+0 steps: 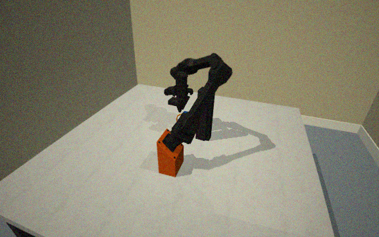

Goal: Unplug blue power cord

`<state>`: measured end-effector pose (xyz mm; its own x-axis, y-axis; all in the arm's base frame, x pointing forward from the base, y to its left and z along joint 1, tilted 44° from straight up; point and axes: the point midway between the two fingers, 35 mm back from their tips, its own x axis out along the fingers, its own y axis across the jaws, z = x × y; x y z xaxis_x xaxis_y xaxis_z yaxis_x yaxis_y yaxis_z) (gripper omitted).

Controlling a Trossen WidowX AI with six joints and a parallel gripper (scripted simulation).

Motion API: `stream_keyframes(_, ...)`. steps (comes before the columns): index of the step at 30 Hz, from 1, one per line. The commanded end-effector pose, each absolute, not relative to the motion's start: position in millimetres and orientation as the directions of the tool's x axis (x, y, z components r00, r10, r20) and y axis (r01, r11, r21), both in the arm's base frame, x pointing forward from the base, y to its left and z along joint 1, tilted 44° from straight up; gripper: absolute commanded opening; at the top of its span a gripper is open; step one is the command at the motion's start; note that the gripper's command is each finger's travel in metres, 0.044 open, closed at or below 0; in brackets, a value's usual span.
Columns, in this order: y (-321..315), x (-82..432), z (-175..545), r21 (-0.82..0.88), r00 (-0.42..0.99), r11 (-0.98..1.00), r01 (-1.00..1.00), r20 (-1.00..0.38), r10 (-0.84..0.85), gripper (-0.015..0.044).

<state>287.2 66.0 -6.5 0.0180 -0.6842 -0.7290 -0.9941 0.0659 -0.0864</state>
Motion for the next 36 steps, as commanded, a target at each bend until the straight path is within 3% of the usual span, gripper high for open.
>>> stream_keyframes(1, 60.9, 286.5, 0.7, -0.090, 0.025, 0.059, -0.994, -0.727, -0.686, 0.0160)
stream_keyframes(34, 32.8, 282.5, 9.9, -0.090, 0.024, 0.059, -0.994, -0.725, -0.688, 0.0160)
stream_keyframes(36, 34.7, 283.2, 10.8, -0.091, 0.021, 0.067, -0.994, -0.729, -0.684, 0.0107)
